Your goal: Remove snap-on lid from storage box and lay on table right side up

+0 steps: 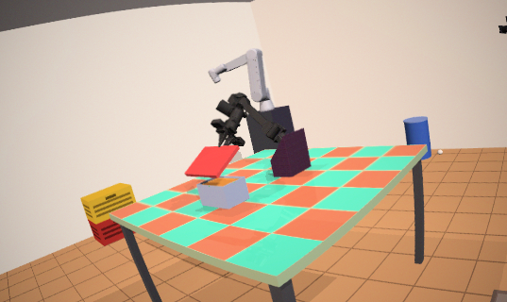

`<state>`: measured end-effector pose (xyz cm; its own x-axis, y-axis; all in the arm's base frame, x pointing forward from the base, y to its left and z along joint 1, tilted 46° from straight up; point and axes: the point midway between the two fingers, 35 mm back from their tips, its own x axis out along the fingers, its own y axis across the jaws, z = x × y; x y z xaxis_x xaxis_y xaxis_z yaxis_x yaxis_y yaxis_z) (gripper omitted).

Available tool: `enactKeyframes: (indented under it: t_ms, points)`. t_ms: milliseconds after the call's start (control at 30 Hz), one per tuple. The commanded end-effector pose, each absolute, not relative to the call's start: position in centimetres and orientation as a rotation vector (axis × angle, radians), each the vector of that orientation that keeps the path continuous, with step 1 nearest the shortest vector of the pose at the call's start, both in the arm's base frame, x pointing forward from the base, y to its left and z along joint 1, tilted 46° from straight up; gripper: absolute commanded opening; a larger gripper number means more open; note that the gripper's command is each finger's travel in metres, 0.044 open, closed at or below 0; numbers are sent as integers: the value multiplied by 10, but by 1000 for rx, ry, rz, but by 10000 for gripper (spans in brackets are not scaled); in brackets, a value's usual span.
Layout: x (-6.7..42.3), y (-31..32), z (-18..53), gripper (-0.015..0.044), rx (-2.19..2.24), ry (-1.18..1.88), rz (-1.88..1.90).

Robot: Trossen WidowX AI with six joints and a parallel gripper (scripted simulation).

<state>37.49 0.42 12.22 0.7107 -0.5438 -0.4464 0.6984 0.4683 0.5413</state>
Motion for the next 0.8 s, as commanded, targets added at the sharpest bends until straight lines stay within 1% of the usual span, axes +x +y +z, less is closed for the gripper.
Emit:
enactKeyframes:
  t_ms: [0,767]
  points:
    - [373,-2,128,0,771,220,-761]
    - [366,-34,161,0,769,220,-762]
